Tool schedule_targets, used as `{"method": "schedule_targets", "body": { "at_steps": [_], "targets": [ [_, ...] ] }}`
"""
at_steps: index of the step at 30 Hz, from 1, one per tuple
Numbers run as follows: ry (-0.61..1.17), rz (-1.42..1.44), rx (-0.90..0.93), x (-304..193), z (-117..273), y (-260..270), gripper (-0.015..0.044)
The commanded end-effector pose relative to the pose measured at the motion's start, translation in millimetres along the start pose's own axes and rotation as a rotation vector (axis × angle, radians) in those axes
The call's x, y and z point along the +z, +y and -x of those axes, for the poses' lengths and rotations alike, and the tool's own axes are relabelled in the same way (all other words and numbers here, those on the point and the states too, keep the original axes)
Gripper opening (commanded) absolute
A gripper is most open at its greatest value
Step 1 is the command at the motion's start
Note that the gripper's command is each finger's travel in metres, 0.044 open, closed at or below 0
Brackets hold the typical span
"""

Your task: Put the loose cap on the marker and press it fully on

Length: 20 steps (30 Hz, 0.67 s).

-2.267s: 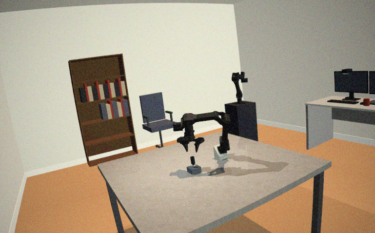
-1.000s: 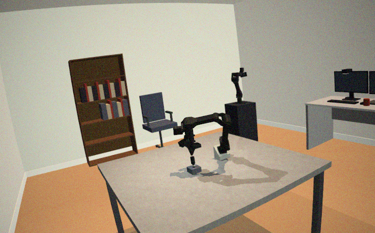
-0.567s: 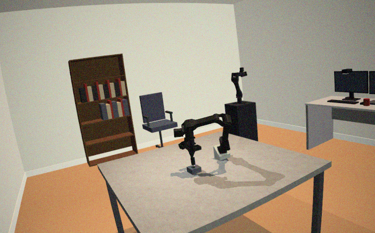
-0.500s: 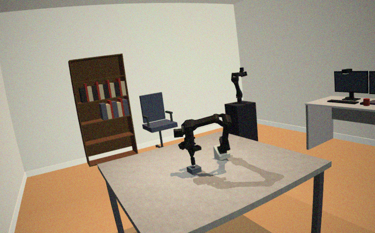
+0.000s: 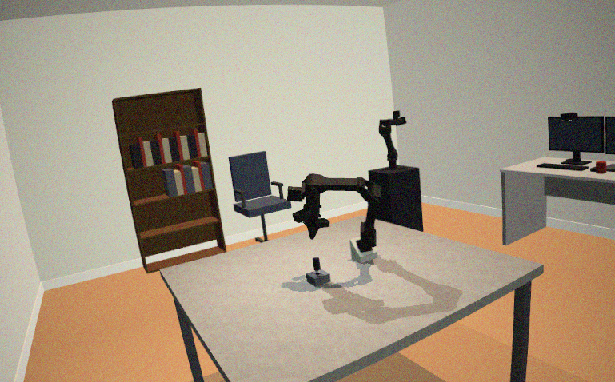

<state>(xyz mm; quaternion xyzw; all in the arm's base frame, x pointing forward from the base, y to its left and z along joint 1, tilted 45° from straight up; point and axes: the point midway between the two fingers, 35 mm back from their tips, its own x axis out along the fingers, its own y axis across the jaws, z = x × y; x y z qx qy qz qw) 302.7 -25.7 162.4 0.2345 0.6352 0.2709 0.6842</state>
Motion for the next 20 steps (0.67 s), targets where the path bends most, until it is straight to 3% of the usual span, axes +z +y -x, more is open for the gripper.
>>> {"method": "schedule_targets", "body": {
  "at_steps": [1,16,20],
  "targets": [
    [0.007,0.003,-0.006,-0.7,5.0,0.8,0.0026],
    [0.007,0.003,-0.006,-0.7,5.0,0.8,0.0420],
    [0.007,0.003,-0.006,-0.7,5.0,0.8,0.0440]
  ]
}}
